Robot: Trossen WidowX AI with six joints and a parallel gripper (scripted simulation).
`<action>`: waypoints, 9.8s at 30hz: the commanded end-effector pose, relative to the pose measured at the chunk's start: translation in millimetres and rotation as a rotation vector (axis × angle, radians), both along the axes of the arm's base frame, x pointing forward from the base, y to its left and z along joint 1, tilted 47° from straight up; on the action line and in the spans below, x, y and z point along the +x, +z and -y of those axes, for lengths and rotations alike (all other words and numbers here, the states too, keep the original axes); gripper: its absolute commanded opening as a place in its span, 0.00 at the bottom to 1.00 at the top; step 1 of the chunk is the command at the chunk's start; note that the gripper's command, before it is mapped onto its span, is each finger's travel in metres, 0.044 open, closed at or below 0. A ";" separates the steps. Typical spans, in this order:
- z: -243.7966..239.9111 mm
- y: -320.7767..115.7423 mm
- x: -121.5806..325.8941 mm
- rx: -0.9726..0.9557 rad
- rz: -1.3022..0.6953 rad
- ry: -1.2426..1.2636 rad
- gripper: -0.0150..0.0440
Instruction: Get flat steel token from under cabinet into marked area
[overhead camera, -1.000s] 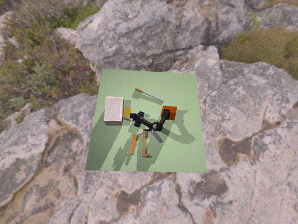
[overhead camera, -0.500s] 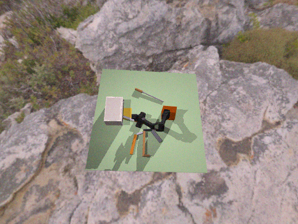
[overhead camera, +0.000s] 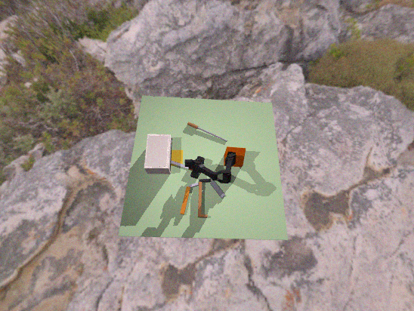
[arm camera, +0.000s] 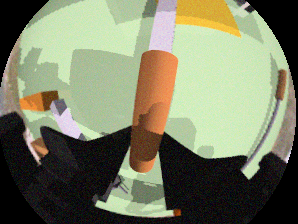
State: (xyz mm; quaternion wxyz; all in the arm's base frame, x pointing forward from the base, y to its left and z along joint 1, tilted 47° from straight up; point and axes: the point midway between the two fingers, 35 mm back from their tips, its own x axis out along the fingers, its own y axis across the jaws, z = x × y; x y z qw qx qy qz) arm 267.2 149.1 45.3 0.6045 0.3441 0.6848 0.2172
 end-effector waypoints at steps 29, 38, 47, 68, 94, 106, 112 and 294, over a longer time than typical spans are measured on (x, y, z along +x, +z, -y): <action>-6.9 8.0 -38.0 -0.002 -0.008 -0.002 0.25; -8.7 10.3 -47.3 -0.001 -0.009 -0.002 0.25; -9.6 12.6 -49.1 0.000 -0.002 0.000 0.25; -10.7 15.8 -51.8 0.000 -0.006 0.000 0.59; -12.2 15.7 -52.3 0.002 0.000 0.001 0.53; -12.2 15.7 -52.3 0.002 0.000 0.001 0.26; -12.0 15.5 -50.9 0.002 -0.001 0.000 0.25; 13.4 -19.2 83.6 -0.003 -0.001 -0.002 0.25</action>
